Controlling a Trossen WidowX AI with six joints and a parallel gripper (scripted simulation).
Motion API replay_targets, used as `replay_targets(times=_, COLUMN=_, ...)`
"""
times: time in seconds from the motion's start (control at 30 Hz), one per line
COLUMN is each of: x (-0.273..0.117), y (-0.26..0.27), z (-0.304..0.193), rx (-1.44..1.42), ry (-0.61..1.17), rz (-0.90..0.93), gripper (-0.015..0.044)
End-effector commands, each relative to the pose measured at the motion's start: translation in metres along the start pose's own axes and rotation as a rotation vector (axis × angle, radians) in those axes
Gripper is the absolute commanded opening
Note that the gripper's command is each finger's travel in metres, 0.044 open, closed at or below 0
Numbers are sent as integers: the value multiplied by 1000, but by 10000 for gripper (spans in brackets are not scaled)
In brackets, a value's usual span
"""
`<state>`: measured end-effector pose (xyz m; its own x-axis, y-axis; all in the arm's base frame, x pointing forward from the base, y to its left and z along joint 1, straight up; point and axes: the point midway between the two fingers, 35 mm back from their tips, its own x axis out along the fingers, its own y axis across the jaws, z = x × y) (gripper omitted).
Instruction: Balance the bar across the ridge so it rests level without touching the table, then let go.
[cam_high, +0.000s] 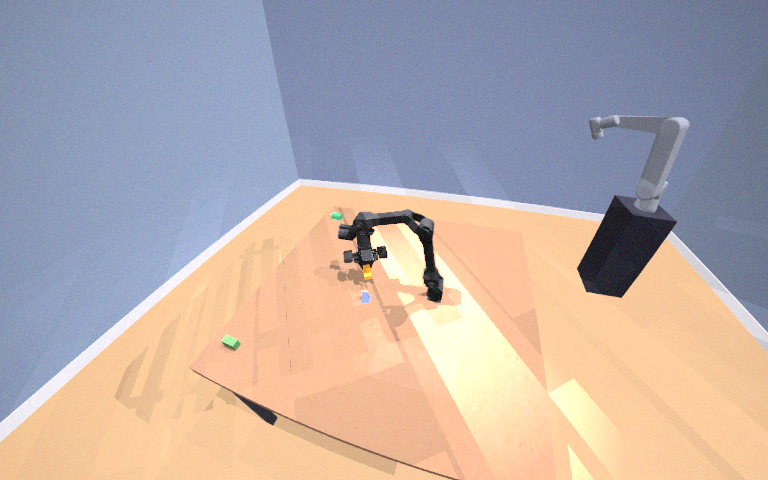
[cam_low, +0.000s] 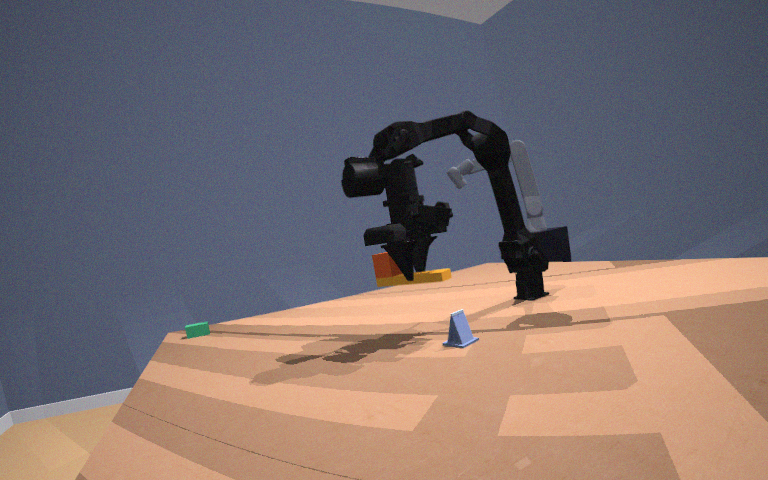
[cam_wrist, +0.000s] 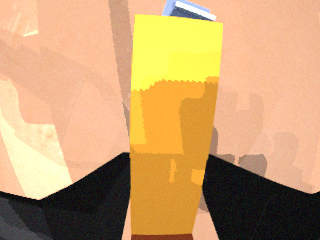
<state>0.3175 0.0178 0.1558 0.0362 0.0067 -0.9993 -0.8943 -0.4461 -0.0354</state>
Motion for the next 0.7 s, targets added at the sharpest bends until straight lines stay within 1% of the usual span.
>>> replay_targets(times=0.0, x=0, y=-4, z=12, rx=29, ry=2, rz=3, gripper=0)
replay_targets(times=0.67, x=-1, y=-23, z=88, rx=198, ry=-6, rz=2, gripper=0)
